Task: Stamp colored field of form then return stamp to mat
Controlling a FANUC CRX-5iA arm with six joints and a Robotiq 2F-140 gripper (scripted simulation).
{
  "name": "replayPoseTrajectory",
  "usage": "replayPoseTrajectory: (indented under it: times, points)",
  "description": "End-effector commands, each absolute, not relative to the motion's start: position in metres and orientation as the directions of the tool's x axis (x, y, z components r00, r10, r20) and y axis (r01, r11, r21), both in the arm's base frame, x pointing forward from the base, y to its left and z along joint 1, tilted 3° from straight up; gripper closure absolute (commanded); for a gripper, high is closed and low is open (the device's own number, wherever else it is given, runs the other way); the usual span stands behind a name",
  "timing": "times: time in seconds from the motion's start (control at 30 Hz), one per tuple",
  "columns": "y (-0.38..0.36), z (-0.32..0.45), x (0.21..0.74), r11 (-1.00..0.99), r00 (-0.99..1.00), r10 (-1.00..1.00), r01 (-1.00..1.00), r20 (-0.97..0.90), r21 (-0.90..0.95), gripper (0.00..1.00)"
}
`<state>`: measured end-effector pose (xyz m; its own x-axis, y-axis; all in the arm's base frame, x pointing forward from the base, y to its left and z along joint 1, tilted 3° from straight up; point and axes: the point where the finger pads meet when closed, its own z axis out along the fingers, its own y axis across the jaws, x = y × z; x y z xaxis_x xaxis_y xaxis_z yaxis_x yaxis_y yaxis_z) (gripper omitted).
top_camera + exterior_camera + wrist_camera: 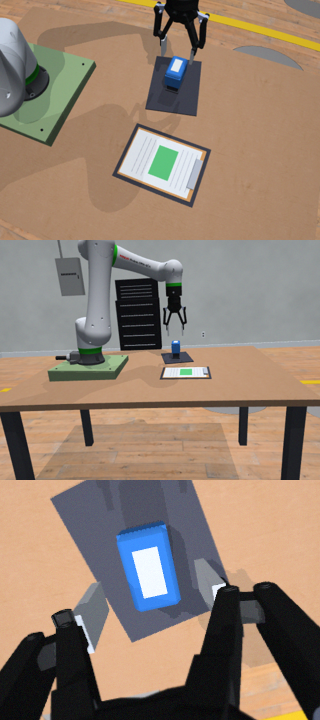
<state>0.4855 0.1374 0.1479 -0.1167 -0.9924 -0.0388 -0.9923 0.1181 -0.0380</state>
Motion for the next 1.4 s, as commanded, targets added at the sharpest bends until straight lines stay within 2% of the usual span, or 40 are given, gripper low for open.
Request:
replayPoseTrajectory:
  times: [0.0, 0.4, 1.37]
  points:
    - [0.137, 0.148, 0.486, 0.118, -0.117, -0.992, -0.992, -0.039, -0.038, 0.46]
    - [0.138, 0.139, 0.486, 0.118, -0.117, -0.992, -0.992, -0.039, -0.038, 0.46]
    - [0.141, 0.048, 0.49, 0.118, -0.117, -0.992, -0.992, -0.039, -0.038, 0.46]
